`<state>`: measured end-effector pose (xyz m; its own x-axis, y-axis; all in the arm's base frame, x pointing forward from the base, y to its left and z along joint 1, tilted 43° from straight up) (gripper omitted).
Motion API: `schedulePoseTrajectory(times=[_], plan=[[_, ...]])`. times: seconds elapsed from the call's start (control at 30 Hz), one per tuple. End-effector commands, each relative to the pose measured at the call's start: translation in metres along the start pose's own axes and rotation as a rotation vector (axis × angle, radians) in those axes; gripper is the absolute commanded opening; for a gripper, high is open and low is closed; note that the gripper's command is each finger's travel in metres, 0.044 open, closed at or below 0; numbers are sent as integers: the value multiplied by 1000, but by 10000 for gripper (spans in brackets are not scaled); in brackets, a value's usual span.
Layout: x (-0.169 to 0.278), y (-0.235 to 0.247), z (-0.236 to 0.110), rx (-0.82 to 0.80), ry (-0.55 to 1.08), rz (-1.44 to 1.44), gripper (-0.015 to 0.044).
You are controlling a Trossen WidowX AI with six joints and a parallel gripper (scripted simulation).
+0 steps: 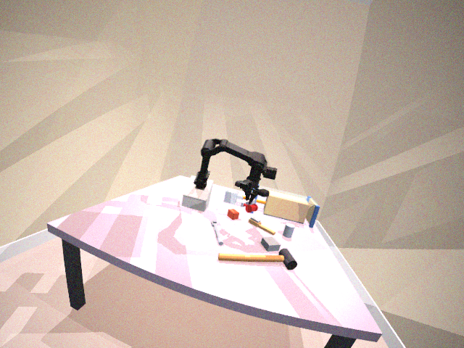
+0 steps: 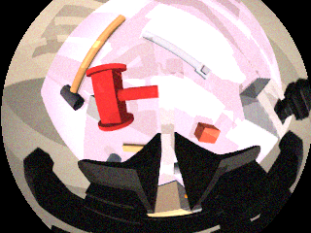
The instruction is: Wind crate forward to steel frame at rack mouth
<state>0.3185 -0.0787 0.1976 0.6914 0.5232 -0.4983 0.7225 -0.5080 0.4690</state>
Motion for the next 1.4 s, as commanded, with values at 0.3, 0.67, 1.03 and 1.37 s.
schedulePoseTrajectory(times=[0.3, 0.67, 1.03, 1.37], plan=[[66, -71, -3, 9, 37, -707, 0], [98, -141, -5, 0, 34, -1329, 0], [108, -195, -2, -3, 6, -1804, 0], [106, -191, -3, -29, 52, -1778, 0]])
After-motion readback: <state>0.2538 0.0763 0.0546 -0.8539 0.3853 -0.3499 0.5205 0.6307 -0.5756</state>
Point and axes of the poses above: the point midway between the two fingers, 35 mm back from their tips, its own z axis out along the fingers, its own y axis across the jaws, x = y × z, the point moved 4 cm from there along -z, back along the fingers, and after that the axes turned 11 degrees about z, right-handed, at the moved point
